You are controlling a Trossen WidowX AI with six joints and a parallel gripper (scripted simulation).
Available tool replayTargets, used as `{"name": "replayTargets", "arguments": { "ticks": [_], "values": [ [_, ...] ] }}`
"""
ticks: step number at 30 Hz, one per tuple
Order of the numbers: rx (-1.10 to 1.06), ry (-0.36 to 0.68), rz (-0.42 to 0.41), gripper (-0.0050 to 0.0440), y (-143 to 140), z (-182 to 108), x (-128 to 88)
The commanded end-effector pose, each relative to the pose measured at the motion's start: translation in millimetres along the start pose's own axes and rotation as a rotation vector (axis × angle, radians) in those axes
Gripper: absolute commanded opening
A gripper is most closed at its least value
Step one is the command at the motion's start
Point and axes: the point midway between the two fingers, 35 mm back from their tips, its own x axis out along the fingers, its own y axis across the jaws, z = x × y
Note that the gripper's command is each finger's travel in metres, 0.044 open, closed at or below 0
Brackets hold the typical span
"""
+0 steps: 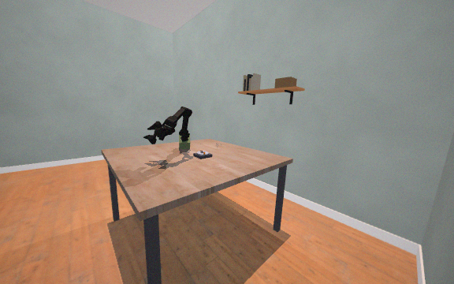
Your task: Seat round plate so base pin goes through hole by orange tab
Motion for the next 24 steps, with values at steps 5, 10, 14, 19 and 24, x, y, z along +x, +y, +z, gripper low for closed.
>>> {"name": "replayTargets", "arguments": {
  "ticks": [5,10,14,19,24],
  "values": [
    [0.021,0.008,-0.01,0.04,3,-6,-4],
    [0.021,0.008,-0.01,0.04,3,-6,-4],
    [0.021,0.008,-0.01,0.04,3,-6,-4],
    [0.051,-0.006,-0.042,0.0352,-1,1,-12],
    [0.206,-0.089,-0.214,0.0232,-24,35,-60]
  ]
}}
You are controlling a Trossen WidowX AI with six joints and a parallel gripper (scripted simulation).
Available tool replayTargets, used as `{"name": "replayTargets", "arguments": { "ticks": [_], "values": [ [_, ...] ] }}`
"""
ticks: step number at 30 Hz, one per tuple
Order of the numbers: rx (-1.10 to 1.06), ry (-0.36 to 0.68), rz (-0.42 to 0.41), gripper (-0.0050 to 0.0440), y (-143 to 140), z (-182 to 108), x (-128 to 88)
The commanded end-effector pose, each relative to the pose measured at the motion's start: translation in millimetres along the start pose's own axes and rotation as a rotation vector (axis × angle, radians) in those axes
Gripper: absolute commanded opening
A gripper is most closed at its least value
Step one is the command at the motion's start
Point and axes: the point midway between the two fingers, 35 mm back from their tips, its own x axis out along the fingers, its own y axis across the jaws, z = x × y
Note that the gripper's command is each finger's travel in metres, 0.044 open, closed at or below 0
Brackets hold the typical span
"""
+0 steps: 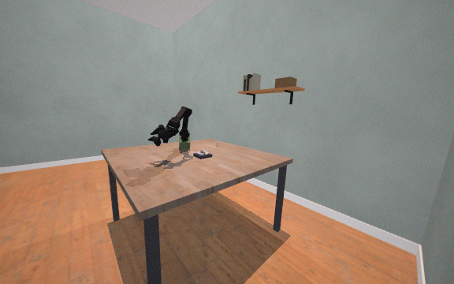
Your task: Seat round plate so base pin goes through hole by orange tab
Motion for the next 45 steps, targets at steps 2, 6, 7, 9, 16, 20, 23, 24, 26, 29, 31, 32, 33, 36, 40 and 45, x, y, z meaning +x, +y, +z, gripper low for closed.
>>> {"name": "replayTargets", "arguments": {
  "ticks": [2,6,7,9,16,20,23,24,26,29,31,32,33,36,40,45],
  "values": [
    [0.144,-0.061,-0.132,0.0184,-11,24,-42],
    [0.229,-0.116,-0.196,0.0088,-17,41,-63],
    [0.25,-0.131,-0.211,0.0064,-18,45,-68],
    [0.271,-0.147,-0.225,0.004,-19,49,-73],
    [0.416,-0.275,-0.315,0.0,-20,78,-112],
    [0.49,-0.352,-0.351,0.0,-17,93,-132],
    [0.544,-0.414,-0.372,0.0,-14,104,-147],
    [0.561,-0.435,-0.378,0.0,-12,107,-152],
    [0.578,-0.456,-0.383,0.0,-11,110,-157],
    [0.637,-0.523,-0.393,0.0,-5,120,-171],
    [0.665,-0.57,-0.4,-0.0001,0,127,-182],
    [0.68,-0.592,-0.402,-0.0001,2,130,-186],
    [0.694,-0.614,-0.402,-0.0002,5,133,-190],
    [0.738,-0.679,-0.401,-0.0003,13,142,-203],
    [0.792,-0.767,-0.39,-0.0005,24,152,-218],
    [0.863,-0.838,-0.359,-0.002,34,161,-229]
  ]
}}
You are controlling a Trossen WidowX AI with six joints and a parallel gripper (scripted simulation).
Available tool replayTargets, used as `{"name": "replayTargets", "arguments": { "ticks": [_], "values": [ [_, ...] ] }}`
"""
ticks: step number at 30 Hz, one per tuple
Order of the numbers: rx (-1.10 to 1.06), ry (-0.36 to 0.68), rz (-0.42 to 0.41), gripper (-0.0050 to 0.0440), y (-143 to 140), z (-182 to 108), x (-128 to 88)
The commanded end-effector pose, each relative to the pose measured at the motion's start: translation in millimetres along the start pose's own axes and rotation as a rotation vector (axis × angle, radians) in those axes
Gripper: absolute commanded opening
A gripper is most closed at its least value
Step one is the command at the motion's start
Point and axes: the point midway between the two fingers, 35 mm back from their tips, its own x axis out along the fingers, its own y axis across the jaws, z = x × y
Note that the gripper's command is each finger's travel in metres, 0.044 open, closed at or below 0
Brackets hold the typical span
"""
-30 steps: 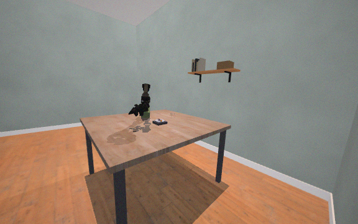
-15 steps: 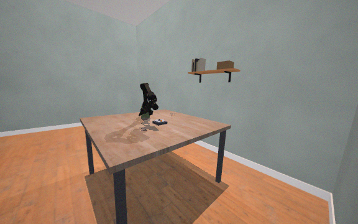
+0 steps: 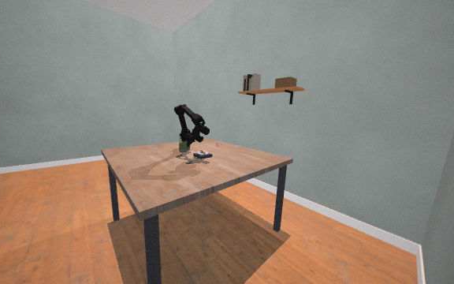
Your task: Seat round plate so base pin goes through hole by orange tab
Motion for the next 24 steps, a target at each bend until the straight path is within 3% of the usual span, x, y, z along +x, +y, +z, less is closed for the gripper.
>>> {"name": "replayTargets", "arguments": {
  "ticks": [1,4,16,24],
  "values": [
    [0.105,-0.067,0.016,-0.0027,17,5,-18],
    [0.154,-0.115,0.04,-0.005,29,10,-28],
    [0.323,-0.239,0.14,-0.005,66,17,-58],
    [0.467,-0.321,0.256,-0.005,99,14,-83]
  ]
}}
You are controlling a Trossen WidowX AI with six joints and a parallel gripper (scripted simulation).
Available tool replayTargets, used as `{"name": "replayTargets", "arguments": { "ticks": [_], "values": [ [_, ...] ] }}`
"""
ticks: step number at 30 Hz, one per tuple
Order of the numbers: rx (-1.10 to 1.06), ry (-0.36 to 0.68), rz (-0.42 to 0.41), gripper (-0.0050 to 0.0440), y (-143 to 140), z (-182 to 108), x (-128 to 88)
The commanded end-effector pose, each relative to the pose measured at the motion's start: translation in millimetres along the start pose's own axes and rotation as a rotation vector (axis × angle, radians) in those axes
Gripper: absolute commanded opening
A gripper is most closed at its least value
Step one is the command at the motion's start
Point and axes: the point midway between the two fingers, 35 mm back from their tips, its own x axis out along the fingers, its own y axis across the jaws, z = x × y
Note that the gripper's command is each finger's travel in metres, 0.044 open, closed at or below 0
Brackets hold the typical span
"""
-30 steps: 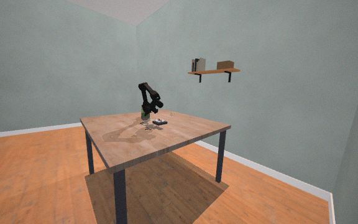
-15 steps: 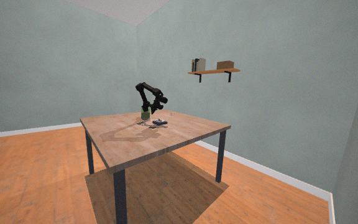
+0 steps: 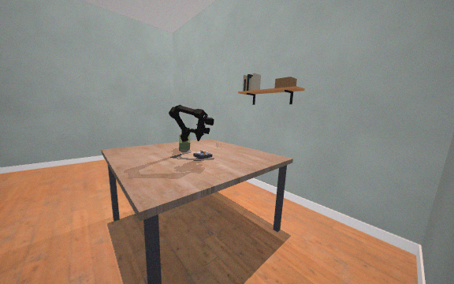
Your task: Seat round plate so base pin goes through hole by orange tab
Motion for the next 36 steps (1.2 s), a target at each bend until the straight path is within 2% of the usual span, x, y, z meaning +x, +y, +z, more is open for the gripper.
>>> {"name": "replayTargets", "arguments": {
  "ticks": [1,7,12,36],
  "values": [
    [0.083,-0.032,0.043,-0.005,16,-8,-12],
    [0.182,-0.059,0.116,-0.005,33,-18,-24],
    [0.252,-0.062,0.147,-0.005,40,-23,-29],
    [0.246,-0.056,0.141,-0.005,42,-20,-27]
  ]
}}
